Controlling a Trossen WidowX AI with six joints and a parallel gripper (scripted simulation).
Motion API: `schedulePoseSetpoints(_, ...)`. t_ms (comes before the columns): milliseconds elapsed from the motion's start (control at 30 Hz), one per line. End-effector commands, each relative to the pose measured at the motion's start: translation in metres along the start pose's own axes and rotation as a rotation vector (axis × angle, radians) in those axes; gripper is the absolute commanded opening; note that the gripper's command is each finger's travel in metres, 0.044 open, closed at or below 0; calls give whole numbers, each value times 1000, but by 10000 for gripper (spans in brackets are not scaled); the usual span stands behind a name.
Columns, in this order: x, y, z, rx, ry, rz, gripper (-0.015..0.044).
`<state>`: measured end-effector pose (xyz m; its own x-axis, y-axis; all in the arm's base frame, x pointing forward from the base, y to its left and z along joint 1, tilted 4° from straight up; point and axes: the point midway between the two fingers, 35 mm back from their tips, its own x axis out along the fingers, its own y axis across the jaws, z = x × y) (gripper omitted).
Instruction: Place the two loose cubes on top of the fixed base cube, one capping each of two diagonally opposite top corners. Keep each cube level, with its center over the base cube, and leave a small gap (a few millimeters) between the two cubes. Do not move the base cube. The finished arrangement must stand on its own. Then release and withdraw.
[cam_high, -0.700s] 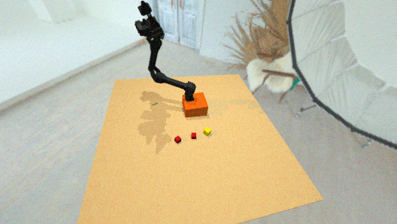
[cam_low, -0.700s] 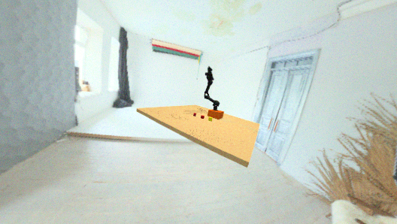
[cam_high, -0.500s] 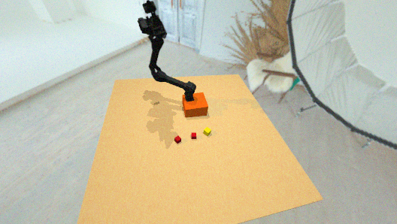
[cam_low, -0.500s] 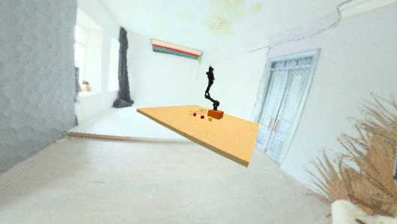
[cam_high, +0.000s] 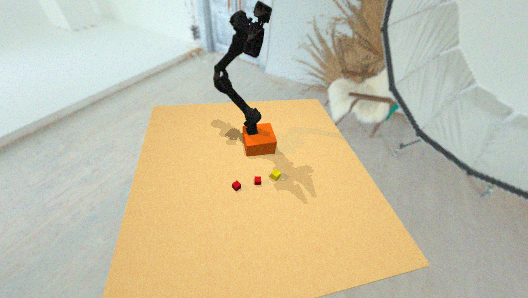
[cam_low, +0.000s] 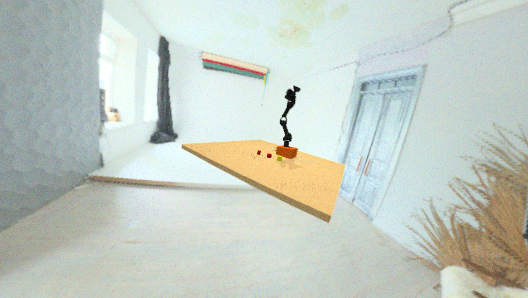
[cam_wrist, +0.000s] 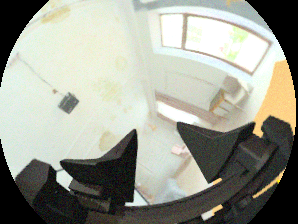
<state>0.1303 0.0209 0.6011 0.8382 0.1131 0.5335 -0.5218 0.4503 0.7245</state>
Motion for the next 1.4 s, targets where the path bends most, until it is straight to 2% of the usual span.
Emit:
schedulePoseSetpoints(0, 26, -27, -39, -117, 73, -110, 265)
schedulePoseSetpoints(367, 77, -152, -114, -370, 278, -489, 265)
schedulePoseSetpoints(667, 77, -281, -135, -459, 447, -852, 265)
schedulePoseSetpoints(1000, 26, -416, -128, -415, 625, -1284, 265)
schedulePoseSetpoints(1367, -79, -523, -107, -171, 793, -1747, 265)
